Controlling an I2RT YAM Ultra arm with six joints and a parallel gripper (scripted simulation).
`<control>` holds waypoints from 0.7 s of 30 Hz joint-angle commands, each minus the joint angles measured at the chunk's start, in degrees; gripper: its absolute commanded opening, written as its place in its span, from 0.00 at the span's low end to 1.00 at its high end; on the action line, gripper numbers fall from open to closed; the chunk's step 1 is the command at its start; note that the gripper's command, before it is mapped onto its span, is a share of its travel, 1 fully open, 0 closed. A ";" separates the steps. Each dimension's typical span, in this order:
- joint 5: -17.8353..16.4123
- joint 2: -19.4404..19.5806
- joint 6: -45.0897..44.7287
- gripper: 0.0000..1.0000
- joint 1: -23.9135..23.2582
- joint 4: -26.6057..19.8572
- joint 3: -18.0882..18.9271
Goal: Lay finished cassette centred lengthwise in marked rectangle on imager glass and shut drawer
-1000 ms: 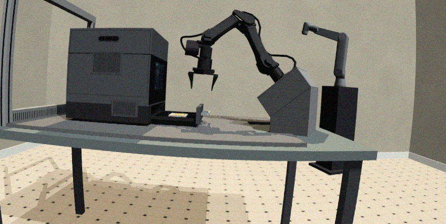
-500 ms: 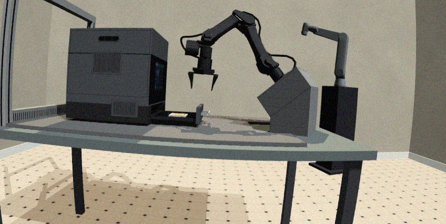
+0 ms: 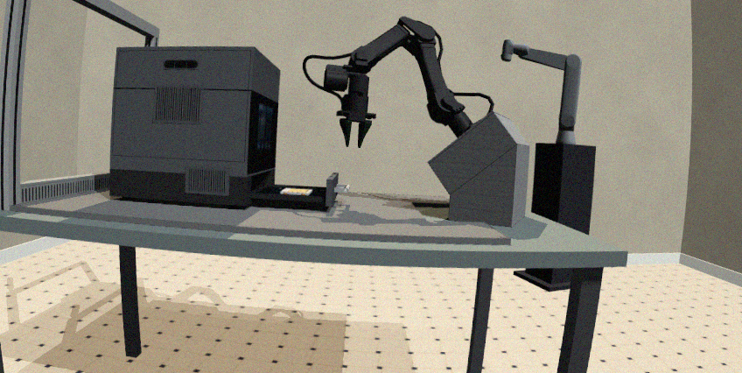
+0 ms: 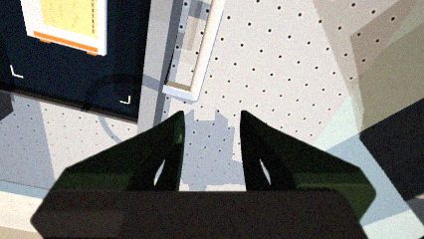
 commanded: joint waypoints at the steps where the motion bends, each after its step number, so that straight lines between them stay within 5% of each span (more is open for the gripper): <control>1: 1.49 -3.60 -6.03 0.35 2.22 -1.77 -1.96; 12: 3.77 -12.58 -20.22 0.35 8.10 -7.27 -9.89; 21: 4.46 -11.71 -31.88 0.35 9.24 -8.81 -7.02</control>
